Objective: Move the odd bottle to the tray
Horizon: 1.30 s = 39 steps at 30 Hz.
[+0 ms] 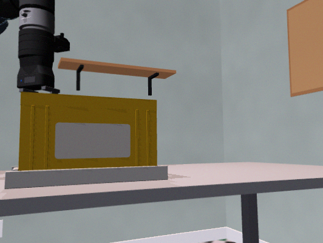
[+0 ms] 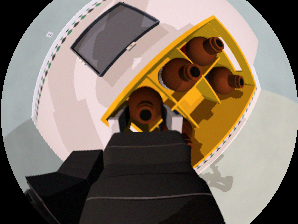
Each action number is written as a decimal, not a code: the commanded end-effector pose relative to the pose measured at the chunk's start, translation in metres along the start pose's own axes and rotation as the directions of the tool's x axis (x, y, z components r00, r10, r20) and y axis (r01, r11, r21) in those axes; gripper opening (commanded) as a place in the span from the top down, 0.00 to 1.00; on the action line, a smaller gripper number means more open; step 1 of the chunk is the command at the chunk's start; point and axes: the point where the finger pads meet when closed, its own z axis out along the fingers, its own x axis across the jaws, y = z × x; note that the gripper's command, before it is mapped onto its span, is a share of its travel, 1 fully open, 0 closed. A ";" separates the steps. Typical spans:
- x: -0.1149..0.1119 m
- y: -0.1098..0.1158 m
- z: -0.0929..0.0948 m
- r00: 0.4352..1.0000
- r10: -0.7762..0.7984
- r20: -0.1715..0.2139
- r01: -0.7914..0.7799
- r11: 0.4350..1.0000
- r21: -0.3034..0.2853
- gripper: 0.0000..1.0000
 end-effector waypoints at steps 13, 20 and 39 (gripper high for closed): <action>0.000 0.000 0.000 1.000 0.000 -0.001 0.000 1.000 0.000 0.00; 0.000 0.000 -0.001 1.000 0.000 -0.001 0.000 1.000 0.000 0.00; 0.000 0.000 -0.025 1.000 0.000 -0.001 0.000 1.000 0.000 0.00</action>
